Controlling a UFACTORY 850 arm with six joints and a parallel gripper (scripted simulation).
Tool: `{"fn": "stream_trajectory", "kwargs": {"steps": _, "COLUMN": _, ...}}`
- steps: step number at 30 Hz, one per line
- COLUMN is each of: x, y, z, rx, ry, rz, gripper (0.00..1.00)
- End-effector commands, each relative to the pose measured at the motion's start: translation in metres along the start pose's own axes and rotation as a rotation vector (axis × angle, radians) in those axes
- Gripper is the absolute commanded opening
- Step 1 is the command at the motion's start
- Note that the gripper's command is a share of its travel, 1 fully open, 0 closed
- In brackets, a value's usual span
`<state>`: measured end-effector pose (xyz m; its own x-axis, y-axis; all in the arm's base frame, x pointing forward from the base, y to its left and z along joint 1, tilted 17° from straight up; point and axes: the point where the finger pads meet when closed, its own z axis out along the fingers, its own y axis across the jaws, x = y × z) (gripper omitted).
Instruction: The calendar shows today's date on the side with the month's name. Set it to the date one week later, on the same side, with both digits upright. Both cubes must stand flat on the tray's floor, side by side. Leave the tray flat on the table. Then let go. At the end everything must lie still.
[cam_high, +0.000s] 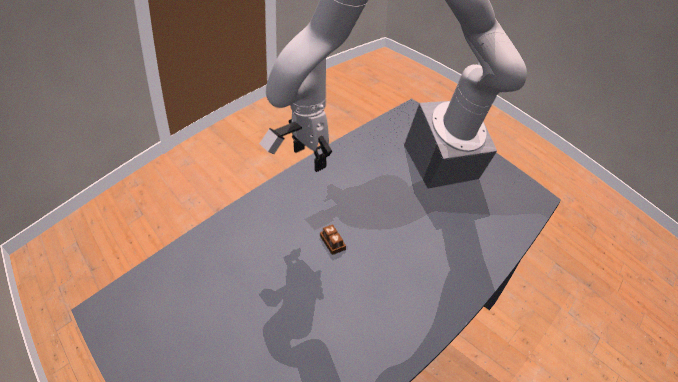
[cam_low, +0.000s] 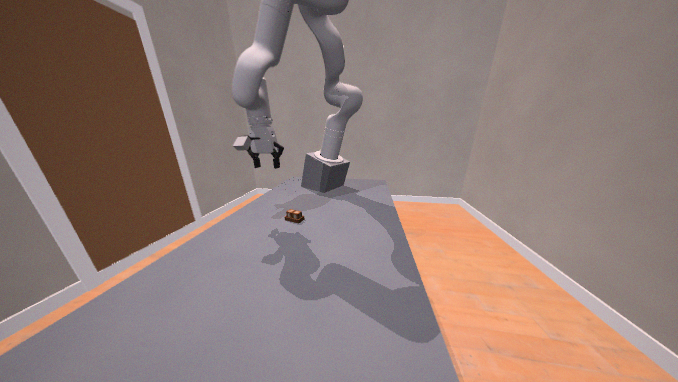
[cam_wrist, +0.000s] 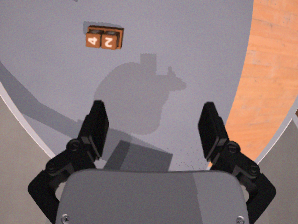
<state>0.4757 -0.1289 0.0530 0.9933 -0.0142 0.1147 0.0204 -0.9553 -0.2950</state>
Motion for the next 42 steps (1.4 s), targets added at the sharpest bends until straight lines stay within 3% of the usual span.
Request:
{"fn": "stream_trajectory", "kwargs": {"steps": 1, "x": 0.001, "y": 0.0, "z": -0.001, "rx": -0.001, "ry": 0.002, "rz": 0.0, "gripper": 1.0}}
{"fn": "stream_trajectory", "kwargs": {"steps": 18, "x": 0.001, "y": 0.0, "z": 0.0, "rx": -0.001, "ry": 0.002, "rz": 0.001, "gripper": 1.0}}
{"fn": "stream_trajectory", "kwargs": {"steps": 24, "x": 0.011, "y": -0.054, "z": 0.045, "rx": -0.002, "ry": 0.011, "rz": 0.091, "gripper": 1.0}}
{"fn": "stream_trajectory", "kwargs": {"steps": 26, "x": 0.011, "y": -0.054, "z": 0.045, "rx": -0.002, "ry": 0.011, "rz": 0.091, "gripper": 1.0}}
{"fn": "stream_trajectory", "kwargs": {"steps": 27, "x": 0.011, "y": -0.07, "z": 0.059, "rx": -0.007, "ry": 0.01, "rz": 0.12, "gripper": 1.0}}
{"fn": "stream_trajectory", "kwargs": {"steps": 29, "x": 0.011, "y": -0.07, "z": 0.059, "rx": -0.007, "ry": 0.01, "rz": 0.12, "gripper": 1.0}}
{"fn": "stream_trajectory", "kwargs": {"steps": 30, "x": 0.009, "y": -0.084, "z": 0.07, "rx": -0.014, "ry": 0.007, "rz": 0.147, "gripper": 1.0}}
{"fn": "stream_trajectory", "kwargs": {"steps": 42, "x": 0.005, "y": -0.103, "z": 0.088, "rx": -0.028, "ry": 0.001, "rz": 0.187, "gripper": 1.0}}
